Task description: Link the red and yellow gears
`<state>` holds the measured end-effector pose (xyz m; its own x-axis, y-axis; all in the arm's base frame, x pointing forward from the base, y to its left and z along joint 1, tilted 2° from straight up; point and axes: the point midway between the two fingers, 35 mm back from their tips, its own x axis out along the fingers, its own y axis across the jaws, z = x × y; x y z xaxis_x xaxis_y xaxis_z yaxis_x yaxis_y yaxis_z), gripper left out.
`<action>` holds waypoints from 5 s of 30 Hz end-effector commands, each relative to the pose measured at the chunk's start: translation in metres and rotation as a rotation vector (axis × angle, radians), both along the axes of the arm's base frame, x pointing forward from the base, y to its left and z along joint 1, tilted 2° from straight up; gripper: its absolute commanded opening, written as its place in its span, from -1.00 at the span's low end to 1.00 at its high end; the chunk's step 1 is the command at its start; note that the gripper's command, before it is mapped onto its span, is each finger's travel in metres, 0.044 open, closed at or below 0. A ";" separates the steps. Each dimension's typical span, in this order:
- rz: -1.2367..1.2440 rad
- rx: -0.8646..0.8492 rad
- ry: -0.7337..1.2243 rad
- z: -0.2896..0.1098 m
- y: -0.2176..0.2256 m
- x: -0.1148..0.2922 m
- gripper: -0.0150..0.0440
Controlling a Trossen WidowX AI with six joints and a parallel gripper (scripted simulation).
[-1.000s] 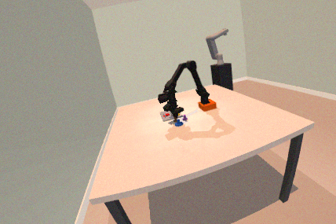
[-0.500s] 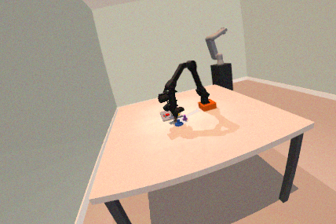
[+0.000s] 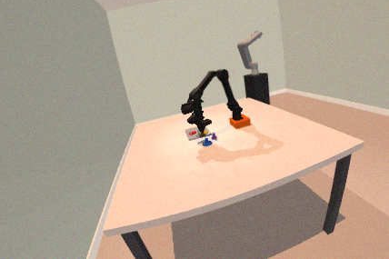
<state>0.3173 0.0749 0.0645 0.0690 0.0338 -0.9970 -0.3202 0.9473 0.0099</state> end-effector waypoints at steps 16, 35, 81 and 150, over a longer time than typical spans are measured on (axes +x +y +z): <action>-0.009 0.002 0.001 0.043 -0.001 0.001 -0.49; -0.030 -0.007 0.006 0.088 -0.004 -0.005 -0.49; -0.040 -0.019 0.010 0.063 -0.083 0.001 -0.49; 0.182 -0.040 0.006 0.005 -0.153 -0.012 -0.49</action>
